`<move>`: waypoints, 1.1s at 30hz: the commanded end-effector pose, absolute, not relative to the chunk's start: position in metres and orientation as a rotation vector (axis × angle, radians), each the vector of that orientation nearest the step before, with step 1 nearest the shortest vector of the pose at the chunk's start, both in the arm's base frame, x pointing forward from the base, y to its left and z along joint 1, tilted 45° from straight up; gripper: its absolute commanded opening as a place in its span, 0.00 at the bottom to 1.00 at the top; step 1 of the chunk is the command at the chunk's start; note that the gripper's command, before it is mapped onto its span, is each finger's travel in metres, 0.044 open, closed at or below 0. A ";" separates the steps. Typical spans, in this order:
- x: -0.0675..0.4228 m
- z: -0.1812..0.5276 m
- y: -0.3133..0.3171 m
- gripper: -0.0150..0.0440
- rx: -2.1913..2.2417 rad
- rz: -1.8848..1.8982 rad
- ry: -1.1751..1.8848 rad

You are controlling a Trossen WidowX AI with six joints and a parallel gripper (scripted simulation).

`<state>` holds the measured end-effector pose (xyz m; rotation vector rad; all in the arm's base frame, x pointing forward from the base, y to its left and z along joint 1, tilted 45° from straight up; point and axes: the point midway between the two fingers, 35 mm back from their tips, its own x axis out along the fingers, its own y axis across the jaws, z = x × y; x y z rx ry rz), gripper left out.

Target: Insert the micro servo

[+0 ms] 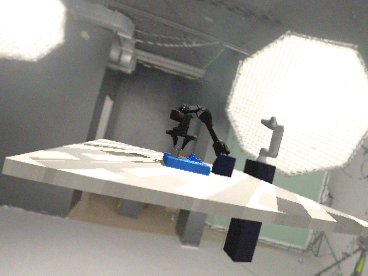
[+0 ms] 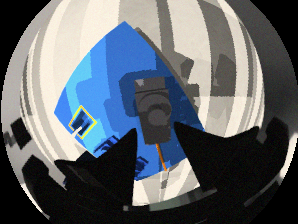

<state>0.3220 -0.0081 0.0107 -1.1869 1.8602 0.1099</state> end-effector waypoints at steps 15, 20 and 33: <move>0.322 0.032 0.010 0.25 -1.192 0.113 1.860; 0.321 0.033 0.012 0.25 -1.192 0.113 1.860; 0.306 0.036 0.011 0.25 -1.192 0.114 1.861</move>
